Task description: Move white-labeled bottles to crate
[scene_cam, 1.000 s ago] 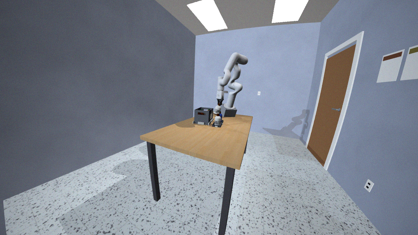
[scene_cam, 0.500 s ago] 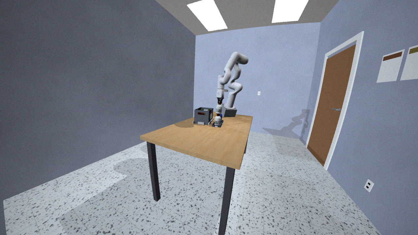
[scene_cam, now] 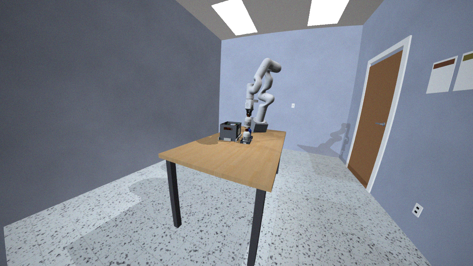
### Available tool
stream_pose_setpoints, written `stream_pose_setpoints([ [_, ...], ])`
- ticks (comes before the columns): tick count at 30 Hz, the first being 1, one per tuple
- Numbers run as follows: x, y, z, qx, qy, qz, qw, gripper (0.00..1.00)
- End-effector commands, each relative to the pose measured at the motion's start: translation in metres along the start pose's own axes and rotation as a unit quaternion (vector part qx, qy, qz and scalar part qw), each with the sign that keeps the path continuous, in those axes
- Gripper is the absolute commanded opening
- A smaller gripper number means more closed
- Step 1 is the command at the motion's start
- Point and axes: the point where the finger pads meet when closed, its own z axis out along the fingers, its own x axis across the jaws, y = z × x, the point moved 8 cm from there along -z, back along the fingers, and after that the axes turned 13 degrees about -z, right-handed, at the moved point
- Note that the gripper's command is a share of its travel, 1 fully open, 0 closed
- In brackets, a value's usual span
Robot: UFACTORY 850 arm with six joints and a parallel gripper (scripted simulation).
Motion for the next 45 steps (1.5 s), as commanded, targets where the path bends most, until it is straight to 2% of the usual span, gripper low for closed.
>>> stream_pose_setpoints([
  [1, 0.000, 0.001, -0.007, -0.001, 0.000, 0.000, 1.000, 0.00],
  [26, 0.000, 0.001, -0.027, -0.001, 0.000, 0.000, 1.000, 0.00],
  [45, 0.000, 0.001, -0.034, -0.001, 0.000, 0.000, 1.000, 0.00],
])
